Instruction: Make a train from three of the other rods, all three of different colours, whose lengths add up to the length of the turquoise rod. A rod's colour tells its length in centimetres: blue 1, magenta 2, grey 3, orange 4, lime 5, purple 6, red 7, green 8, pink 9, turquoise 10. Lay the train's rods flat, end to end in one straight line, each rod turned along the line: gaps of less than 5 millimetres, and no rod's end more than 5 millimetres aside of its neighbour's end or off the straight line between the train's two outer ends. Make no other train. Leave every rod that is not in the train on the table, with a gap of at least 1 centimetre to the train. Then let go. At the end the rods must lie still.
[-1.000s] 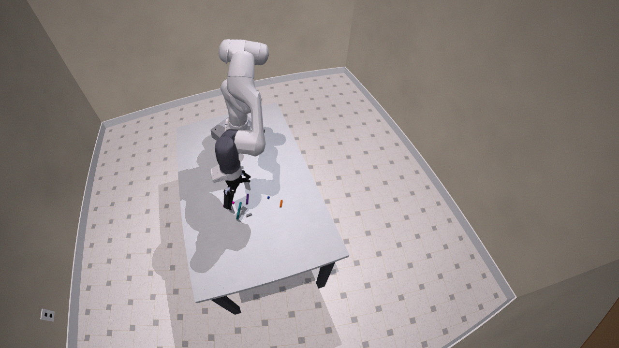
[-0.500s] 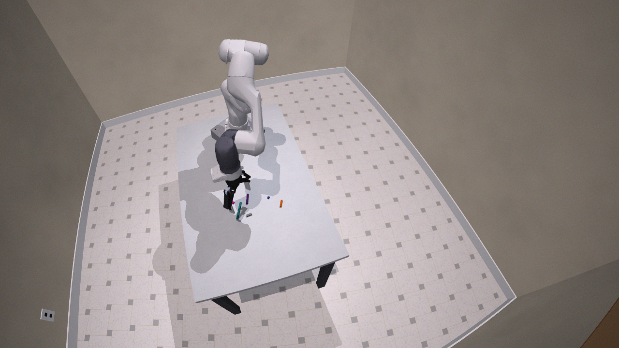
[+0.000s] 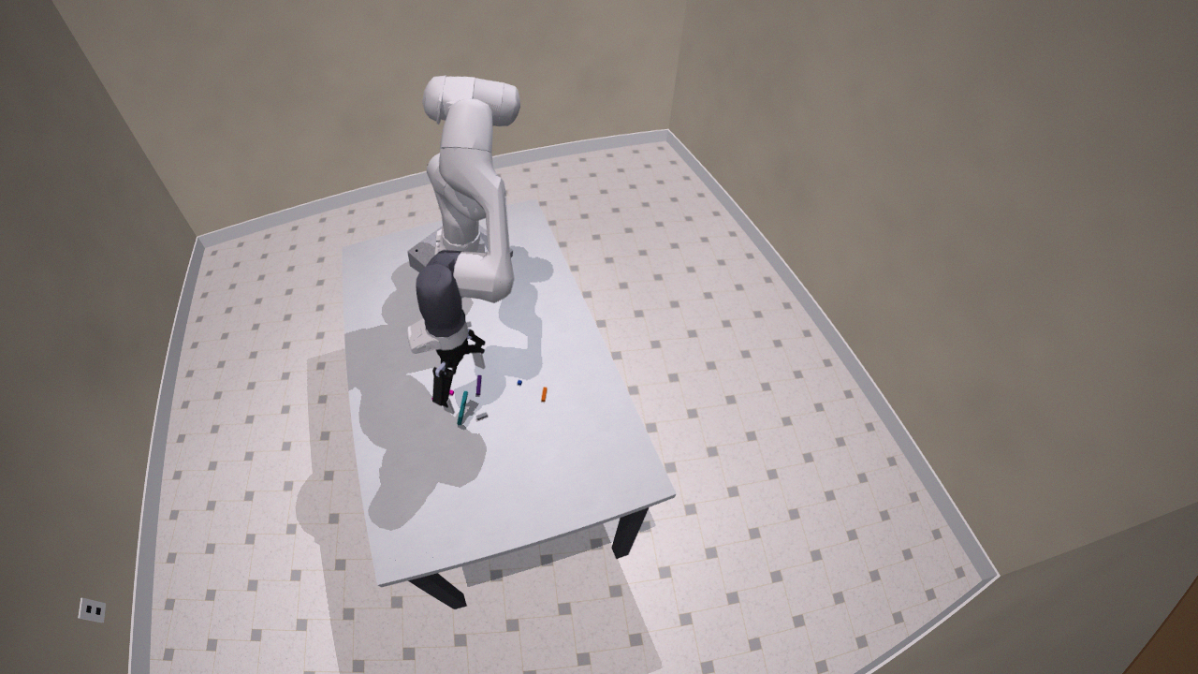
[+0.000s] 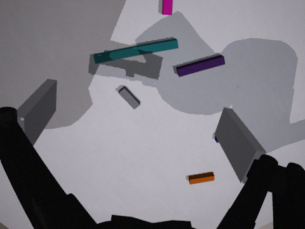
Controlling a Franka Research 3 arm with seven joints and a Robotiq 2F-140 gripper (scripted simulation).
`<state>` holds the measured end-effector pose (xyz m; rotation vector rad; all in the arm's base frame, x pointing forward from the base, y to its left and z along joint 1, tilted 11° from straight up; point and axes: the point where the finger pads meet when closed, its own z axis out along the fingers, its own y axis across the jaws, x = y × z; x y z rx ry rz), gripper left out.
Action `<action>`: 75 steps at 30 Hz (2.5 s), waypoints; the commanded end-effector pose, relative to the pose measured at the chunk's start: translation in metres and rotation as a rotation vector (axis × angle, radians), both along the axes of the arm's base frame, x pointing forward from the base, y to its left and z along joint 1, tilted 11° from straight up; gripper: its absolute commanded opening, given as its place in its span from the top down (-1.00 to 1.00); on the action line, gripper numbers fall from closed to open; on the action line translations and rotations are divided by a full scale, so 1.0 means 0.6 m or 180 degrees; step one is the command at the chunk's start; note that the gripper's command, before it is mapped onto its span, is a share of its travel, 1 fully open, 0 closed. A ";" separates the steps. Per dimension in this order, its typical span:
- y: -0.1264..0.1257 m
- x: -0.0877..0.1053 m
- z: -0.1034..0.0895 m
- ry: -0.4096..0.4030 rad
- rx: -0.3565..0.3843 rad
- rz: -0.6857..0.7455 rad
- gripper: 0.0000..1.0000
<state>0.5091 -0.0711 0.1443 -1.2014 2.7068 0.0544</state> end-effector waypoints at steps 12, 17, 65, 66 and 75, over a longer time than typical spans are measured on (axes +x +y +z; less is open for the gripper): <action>-0.005 -0.001 -0.005 0.0011 0.0021 -0.0162 -1.00; -0.020 -0.012 -0.024 0.0073 0.0104 -0.0718 -1.00; -0.062 -0.051 -0.081 0.0258 0.0374 -0.2476 -1.00; -0.062 -0.051 -0.081 0.0258 0.0374 -0.2476 -1.00; -0.062 -0.051 -0.081 0.0258 0.0374 -0.2476 -1.00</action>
